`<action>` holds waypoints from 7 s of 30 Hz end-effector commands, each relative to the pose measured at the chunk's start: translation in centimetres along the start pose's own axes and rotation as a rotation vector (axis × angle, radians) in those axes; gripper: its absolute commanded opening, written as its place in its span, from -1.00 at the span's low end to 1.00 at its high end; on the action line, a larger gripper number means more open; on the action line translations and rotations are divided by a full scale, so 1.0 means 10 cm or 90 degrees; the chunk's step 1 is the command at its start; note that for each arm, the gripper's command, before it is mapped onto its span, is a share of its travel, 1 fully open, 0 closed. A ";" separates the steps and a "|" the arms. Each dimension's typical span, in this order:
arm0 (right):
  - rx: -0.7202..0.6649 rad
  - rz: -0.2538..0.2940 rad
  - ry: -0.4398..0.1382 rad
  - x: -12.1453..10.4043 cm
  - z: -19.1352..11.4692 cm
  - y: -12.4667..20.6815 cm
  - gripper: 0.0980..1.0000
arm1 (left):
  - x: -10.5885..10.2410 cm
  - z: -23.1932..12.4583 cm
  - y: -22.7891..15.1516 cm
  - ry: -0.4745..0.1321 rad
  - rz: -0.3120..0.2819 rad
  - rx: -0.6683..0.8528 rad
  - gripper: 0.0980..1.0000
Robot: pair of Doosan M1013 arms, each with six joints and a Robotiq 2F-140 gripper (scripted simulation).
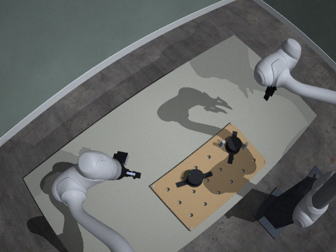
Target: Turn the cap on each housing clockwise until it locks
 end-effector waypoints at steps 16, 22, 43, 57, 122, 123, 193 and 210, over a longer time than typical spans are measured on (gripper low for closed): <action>0.000 0.000 0.001 0.01 0.00 0.00 -0.49 | 0.65 -0.53 -0.63 -0.033 0.089 0.206 -0.49; 0.000 0.000 0.001 0.01 0.00 0.00 -0.49 | 0.88 -0.72 -0.87 -0.045 0.121 0.285 -0.49; 0.000 0.000 0.001 0.01 0.00 0.00 -0.49 | 1.63 -1.33 -1.66 -0.083 0.226 0.531 -0.49; 0.000 0.000 0.001 0.01 0.00 0.00 0.32 | 1.64 -1.33 -1.66 -0.083 0.226 0.531 -0.49; -0.644 -0.001 0.002 -1.02 -0.06 -1.37 0.32 | 1.64 -1.33 -1.66 -0.083 0.226 0.531 -0.49; -0.663 -0.001 0.002 -1.05 -0.06 -1.41 0.32 | 1.64 -1.33 -1.66 -0.083 0.226 0.531 -0.49; -1.161 0.001 0.001 -2.20 -0.11 -2.43 0.32 | 1.64 -1.33 -1.66 -0.083 0.226 0.531 -0.49; -1.161 0.001 0.000 -2.31 -0.11 -2.43 0.32 | 1.64 -1.33 -1.66 -0.083 0.226 0.531 -0.49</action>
Point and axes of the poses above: on each arm, the point where the finger pads meet when closed, its own x axis back along the fingers, its own y axis across the jaws, z = x × y, the point moved 6 cm from there along x, back along the fingers, and after that the axes turned 4 degrees about x, right-handed, at the moved point
